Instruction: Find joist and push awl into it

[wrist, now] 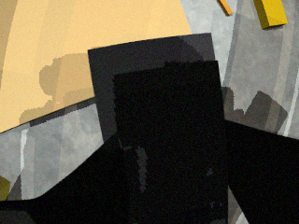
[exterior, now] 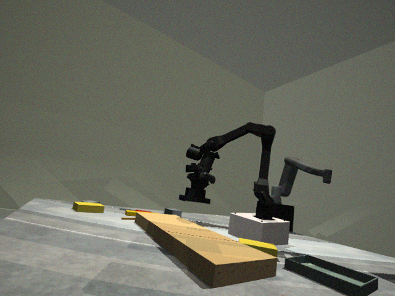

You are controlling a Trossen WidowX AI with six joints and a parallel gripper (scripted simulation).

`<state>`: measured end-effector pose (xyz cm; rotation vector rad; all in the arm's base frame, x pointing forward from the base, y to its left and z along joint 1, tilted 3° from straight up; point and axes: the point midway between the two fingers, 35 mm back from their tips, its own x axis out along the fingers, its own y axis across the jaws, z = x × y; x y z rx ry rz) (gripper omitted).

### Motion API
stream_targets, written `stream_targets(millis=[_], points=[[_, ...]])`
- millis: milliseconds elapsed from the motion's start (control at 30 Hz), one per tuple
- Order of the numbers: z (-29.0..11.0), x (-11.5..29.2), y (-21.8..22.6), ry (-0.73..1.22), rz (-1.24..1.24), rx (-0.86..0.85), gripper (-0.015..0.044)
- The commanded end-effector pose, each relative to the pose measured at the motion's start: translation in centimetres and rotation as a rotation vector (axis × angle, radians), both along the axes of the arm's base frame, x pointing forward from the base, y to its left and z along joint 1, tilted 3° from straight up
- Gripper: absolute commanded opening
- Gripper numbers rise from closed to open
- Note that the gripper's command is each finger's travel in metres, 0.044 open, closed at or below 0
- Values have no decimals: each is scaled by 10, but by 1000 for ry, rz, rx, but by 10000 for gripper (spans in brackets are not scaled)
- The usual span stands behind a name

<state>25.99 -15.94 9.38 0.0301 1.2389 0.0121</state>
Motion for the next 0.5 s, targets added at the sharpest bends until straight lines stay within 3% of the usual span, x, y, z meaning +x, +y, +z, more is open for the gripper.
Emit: stream_targets(millis=[0, 467], points=[[6, 16, -3, -7, 15, -7, 0], [15, 82, 3, -15, 108, -12, 0]])
